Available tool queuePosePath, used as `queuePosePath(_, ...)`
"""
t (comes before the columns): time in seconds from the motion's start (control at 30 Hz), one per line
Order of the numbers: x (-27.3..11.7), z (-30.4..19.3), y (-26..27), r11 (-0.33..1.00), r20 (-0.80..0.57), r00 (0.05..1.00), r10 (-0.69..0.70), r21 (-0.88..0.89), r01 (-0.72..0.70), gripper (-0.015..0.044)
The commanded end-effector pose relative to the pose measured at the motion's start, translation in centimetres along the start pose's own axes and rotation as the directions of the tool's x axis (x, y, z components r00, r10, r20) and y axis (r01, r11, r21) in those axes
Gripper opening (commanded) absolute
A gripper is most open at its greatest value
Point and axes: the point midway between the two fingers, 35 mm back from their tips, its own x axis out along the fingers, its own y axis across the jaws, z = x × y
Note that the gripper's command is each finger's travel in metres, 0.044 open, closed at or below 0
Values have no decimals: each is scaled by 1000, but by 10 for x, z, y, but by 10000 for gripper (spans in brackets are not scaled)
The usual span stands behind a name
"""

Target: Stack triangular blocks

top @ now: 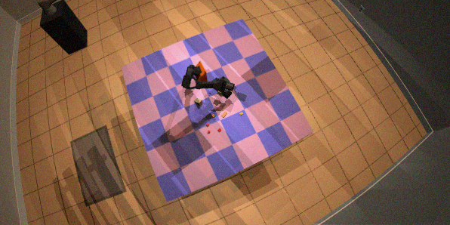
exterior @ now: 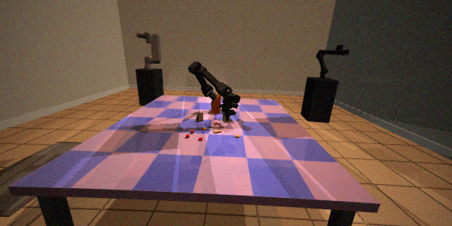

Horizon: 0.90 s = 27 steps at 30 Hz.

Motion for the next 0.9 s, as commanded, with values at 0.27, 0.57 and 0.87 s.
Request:
queuePosePath(0.27,1,0,1,1000,0,1000,1,-1,-1,184)
queuePosePath(0.57,1,0,1,1000,0,1000,1,-1,-1,420)
queuePosePath(0.87,-9,1,-1,1000,1,1000,0,-2,0,440)
